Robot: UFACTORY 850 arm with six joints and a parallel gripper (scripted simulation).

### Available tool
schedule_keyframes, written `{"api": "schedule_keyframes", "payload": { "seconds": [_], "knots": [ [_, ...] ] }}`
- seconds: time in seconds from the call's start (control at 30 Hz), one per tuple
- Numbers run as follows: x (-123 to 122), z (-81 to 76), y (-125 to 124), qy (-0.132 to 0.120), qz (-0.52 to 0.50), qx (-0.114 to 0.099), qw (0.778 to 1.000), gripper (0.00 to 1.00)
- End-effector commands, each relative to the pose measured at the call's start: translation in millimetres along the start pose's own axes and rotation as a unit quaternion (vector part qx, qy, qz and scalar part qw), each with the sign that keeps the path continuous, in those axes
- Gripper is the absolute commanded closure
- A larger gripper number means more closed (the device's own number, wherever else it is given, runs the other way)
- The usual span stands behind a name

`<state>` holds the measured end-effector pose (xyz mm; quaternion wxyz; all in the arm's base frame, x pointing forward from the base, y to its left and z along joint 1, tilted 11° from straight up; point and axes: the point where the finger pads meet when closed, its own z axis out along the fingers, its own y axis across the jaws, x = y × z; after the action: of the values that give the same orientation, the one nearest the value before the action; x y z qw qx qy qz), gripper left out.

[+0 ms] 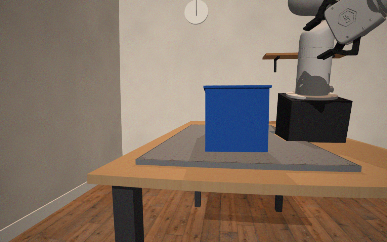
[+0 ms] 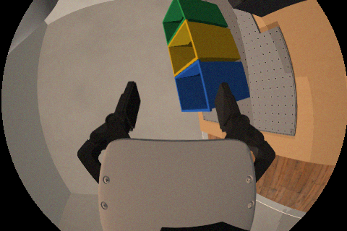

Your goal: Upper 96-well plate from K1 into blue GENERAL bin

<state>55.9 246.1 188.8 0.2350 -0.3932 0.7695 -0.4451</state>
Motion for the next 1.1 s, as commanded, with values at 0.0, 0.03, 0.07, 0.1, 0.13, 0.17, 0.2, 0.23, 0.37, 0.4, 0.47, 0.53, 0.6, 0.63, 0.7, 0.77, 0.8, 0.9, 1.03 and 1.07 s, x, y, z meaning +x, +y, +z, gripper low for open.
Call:
{"api": "schedule_keyframes", "payload": {
  "seconds": [0.0,0.03,0.07,0.1,0.13,0.17,0.2,0.23,0.37,0.4,0.47,0.53,0.6,0.63,0.7,0.77,0.8,0.9,1.03,1.07],
  "knots": [
    [-2,10.7,-1,0.030,0.018,-0.009,0.999,0.00],
    [-3,15.7,-1,0.044,0.027,-0.013,0.999,0.00],
    [-3,20.7,-2,0.057,0.036,-0.017,0.998,0.00],
    [-3,25.7,-2,0.071,0.044,-0.021,0.996,0.00],
    [-4,30.7,-2,0.084,0.053,-0.024,0.995,0.00],
    [-4,33.9,-3,0.098,0.062,-0.028,0.993,0.00],
    [-4,38.9,-3,0.111,0.071,-0.032,0.991,0.00],
    [-4,43.9,-3,0.124,0.081,-0.035,0.988,0.00],
    [-5,59.4,-4,0.176,0.118,-0.050,0.976,0.00],
    [-5,64.4,-4,0.188,0.128,-0.053,0.972,0.00],
    [-5,69.4,-4,0.211,0.146,-0.059,0.965,0.00],
    [-5,74.4,-5,0.224,0.156,-0.062,0.960,0.00],
    [-5,79.4,-5,0.236,0.166,-0.065,0.955,0.00],
    [-5,84.4,-5,0.248,0.176,-0.068,0.950,0.00],
    [-5,93.0,-6,0.272,0.195,-0.074,0.939,0.00],
    [-5,98.0,-6,0.295,0.215,-0.080,0.928,0.00],
    [-5,103.0,-6,0.306,0.225,-0.082,0.921,0.00],
    [-5,111.9,-7,0.340,0.256,-0.090,0.901,0.00],
    [-6,130.8,-8,0.382,0.296,-0.099,0.870,0.00],
    [-6,134.7,-8,0.392,0.306,-0.101,0.862,0.00]
  ]
}}
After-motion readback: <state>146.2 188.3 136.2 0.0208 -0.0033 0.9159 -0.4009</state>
